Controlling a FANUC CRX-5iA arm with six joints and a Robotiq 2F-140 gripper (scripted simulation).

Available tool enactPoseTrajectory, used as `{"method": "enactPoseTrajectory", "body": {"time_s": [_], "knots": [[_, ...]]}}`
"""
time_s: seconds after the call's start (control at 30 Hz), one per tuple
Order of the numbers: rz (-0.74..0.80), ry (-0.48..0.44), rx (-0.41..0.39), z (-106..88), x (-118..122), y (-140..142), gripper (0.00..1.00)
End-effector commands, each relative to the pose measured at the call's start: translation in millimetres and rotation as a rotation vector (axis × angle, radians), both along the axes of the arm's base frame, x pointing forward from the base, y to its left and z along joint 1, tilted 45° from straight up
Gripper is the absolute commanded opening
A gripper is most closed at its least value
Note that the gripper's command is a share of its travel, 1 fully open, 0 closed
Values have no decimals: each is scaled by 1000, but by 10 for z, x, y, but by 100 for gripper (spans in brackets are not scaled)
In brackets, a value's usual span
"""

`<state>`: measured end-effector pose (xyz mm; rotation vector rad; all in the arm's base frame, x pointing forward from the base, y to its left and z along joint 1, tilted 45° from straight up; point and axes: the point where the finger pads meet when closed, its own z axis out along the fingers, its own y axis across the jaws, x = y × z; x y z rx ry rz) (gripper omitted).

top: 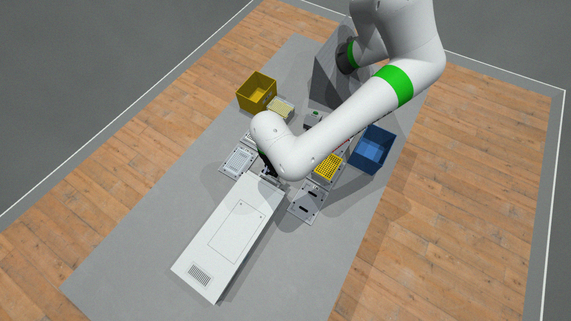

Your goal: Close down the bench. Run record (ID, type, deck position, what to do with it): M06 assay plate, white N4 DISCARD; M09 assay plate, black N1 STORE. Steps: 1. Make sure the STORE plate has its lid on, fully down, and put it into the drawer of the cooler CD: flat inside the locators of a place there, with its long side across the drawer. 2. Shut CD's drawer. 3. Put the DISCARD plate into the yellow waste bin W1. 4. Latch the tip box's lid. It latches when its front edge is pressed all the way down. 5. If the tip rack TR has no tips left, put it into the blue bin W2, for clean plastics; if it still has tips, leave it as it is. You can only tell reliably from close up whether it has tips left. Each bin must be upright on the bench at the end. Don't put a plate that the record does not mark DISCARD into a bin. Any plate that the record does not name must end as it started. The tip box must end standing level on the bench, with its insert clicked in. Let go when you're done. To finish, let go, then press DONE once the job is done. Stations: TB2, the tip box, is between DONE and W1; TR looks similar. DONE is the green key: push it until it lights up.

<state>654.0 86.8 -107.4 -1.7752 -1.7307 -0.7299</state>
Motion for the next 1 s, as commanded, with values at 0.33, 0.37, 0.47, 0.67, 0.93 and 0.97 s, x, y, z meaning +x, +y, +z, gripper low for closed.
{"method": "enactPoseTrajectory", "body": {"time_s": [0.33, 0.37, 0.47, 0.67, 0.93, 0.97], "knots": [[-1, -2, -1, 10, -162, -9, 10], [-1, -2, -1, 10, -162, -9, 10], [-1, -2, -1, 11, -189, -8, 10], [-1, -2, -1, 11, -269, -6, 10], [-1, -2, -1, 12, -363, -4, 10], [-1, -2, -1, 12, -363, -4, 10]]}}
